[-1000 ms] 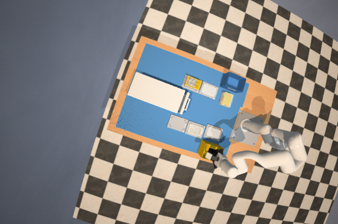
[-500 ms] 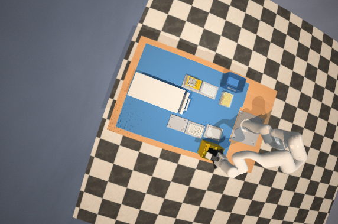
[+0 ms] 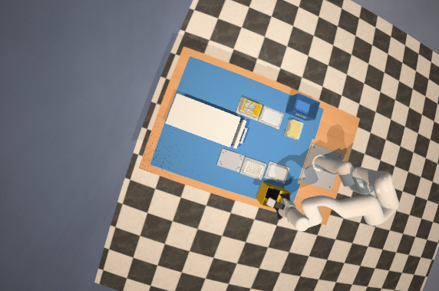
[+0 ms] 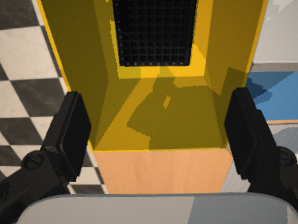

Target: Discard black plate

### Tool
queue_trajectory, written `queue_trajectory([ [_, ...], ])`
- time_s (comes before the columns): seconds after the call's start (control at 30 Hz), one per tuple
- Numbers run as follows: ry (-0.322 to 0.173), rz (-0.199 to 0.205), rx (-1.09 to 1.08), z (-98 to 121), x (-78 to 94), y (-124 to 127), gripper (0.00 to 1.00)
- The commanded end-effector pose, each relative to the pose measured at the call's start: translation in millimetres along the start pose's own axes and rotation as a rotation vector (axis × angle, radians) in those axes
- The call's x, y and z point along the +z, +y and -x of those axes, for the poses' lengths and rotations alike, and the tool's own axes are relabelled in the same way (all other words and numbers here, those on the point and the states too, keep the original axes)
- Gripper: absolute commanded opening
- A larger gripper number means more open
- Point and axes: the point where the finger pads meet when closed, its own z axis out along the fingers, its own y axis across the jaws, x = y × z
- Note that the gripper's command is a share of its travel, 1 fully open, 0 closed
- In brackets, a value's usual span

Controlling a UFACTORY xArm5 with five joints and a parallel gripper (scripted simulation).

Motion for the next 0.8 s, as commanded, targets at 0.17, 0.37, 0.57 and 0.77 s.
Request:
queue_trajectory([
  [0.17, 0.003, -0.003, 0.0, -2.6, -2.7, 3.7, 1.0],
  [0.37, 0.002, -0.003, 0.0, -10.2, -7.7, 21.6, 1.0],
  [0.57, 0.001, -0.002, 0.0, -21.4, -15.1, 48.5, 1.0],
  [0.77, 0.001, -0.002, 0.0, -21.4, -15.1, 48.5, 1.0],
])
